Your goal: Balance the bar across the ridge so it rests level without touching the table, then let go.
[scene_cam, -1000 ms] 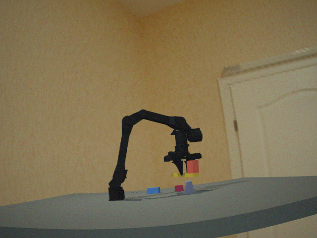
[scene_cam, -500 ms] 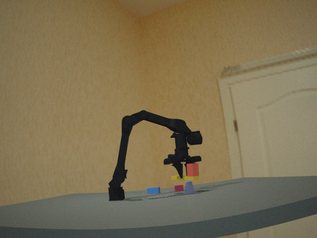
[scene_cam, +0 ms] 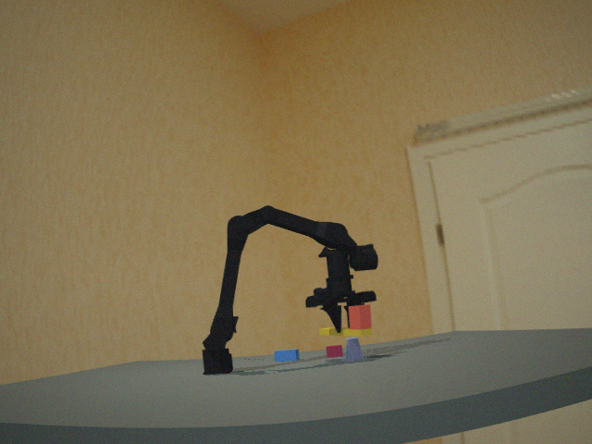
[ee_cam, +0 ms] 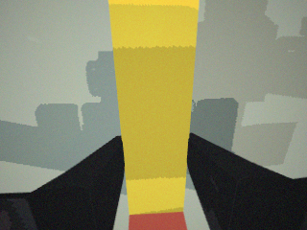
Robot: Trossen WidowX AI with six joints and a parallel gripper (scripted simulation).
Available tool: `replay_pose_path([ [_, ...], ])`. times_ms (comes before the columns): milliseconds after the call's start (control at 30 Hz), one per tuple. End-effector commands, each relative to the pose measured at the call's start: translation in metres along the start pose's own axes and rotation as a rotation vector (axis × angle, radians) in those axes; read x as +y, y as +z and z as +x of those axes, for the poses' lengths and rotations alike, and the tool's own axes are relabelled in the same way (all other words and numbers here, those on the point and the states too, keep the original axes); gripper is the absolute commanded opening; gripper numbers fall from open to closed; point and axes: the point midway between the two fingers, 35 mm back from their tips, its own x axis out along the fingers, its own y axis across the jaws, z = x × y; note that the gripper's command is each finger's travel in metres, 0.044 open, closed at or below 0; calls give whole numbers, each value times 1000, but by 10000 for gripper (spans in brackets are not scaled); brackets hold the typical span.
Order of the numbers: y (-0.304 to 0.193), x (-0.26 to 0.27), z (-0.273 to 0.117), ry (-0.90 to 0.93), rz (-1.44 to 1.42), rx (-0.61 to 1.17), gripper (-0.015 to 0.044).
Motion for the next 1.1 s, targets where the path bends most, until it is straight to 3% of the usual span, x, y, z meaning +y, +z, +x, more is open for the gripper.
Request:
replay_pose_path([
  [0, 0, 0, 0, -2, -4, -2, 0],
  [1067, 0, 0, 3, -2, -4, -2, 0],
])
